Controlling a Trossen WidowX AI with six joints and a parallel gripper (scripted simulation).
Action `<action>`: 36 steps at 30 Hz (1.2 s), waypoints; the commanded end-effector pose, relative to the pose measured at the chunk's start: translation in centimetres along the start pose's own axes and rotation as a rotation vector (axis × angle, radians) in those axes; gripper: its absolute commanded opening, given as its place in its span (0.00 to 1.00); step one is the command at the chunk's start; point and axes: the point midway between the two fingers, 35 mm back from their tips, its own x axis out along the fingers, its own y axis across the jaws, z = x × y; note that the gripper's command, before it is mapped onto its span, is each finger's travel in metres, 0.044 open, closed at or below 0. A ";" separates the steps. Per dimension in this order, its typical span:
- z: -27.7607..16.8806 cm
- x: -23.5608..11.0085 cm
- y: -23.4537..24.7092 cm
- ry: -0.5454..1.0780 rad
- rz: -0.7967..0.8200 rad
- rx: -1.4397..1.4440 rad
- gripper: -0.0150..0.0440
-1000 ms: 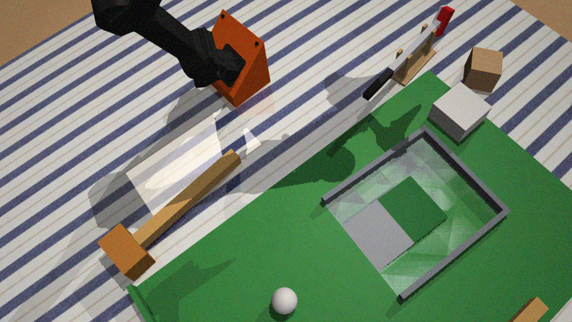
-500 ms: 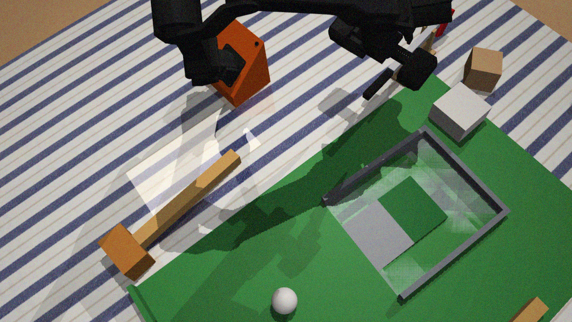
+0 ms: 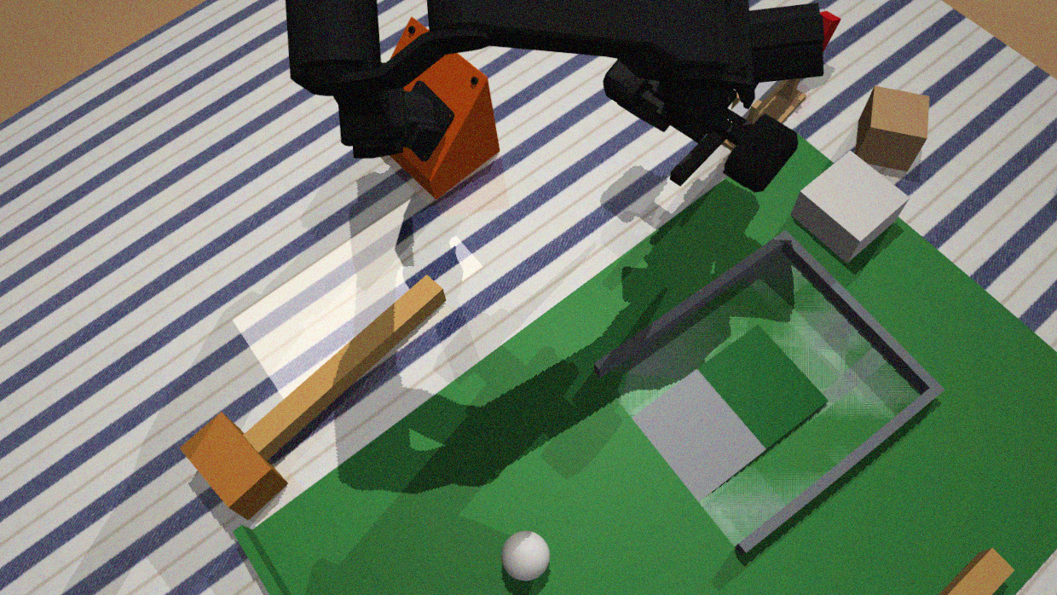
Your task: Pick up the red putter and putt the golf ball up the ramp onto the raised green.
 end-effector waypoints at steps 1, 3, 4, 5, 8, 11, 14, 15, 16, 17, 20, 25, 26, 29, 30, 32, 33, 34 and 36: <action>-0.6 1.5 0.1 0.008 0.000 -0.006 1.00; -0.6 1.7 0.1 0.008 0.000 -0.006 1.00; -0.6 1.7 0.1 0.008 0.000 -0.006 1.00; -0.6 1.7 0.1 0.008 0.000 -0.006 1.00; -0.7 1.9 0.1 0.008 0.000 -0.006 1.00; -0.8 2.3 0.1 0.008 0.000 -0.006 1.00; -0.9 2.8 0.1 0.008 -0.001 -0.006 1.00; -1.0 3.0 0.1 0.009 -0.001 -0.006 1.00; -1.0 3.1 0.1 0.009 -0.001 -0.006 1.00; -1.1 3.3 0.1 0.009 -0.001 -0.006 1.00; -1.2 3.7 0.1 0.009 -0.001 -0.006 1.00; -1.1 3.7 0.0 0.004 0.002 0.001 0.91; -1.1 3.7 0.0 0.004 0.002 0.001 0.87; -1.1 3.7 0.0 0.004 0.002 0.001 0.73; -1.1 3.7 0.0 0.004 0.002 0.001 0.69; -1.1 3.7 0.0 0.004 0.002 0.001 0.60; -1.1 3.7 0.0 0.004 0.002 0.001 0.56; -1.1 3.7 0.0 0.004 0.002 0.001 0.51; -1.1 3.7 0.0 0.004 0.002 0.001 0.42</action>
